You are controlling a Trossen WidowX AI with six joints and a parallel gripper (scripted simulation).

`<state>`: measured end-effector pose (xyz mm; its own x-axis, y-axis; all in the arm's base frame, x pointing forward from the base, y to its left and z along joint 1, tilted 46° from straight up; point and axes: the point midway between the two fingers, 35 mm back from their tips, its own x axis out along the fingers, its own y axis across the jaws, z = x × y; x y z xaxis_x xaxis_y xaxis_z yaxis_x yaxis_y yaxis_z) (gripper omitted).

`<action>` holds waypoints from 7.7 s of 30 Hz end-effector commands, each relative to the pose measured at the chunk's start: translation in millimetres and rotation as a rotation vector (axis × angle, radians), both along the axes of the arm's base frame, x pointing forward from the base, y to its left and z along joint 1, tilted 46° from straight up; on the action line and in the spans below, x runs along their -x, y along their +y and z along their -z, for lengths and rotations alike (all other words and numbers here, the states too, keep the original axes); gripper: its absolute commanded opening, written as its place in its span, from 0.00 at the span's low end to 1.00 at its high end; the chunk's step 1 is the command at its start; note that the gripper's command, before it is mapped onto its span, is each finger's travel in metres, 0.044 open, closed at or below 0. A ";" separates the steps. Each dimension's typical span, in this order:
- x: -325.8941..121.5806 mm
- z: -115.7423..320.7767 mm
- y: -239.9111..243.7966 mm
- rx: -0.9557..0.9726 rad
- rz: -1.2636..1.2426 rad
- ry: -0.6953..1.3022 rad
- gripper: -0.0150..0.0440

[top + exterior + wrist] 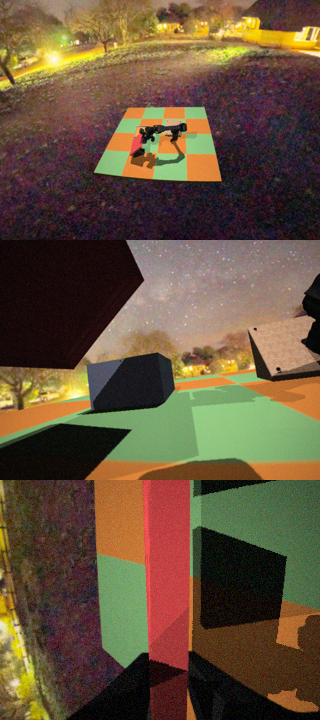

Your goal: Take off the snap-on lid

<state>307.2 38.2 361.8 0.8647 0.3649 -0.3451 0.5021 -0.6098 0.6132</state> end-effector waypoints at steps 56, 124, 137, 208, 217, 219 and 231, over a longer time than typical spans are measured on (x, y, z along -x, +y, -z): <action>-7.1 28.4 31.3 -0.002 0.010 -0.014 0.25; -17.0 65.0 69.1 -0.005 0.010 -0.015 0.25; -18.9 72.0 76.4 -0.006 0.010 -0.016 0.25; -26.5 90.4 105.3 -0.013 0.017 -0.037 0.34; -26.3 88.3 104.9 -0.008 0.010 -0.016 0.72; -25.1 89.4 105.4 -0.009 0.010 -0.016 0.76; -1.5 93.8 108.5 -0.009 0.010 -0.015 1.00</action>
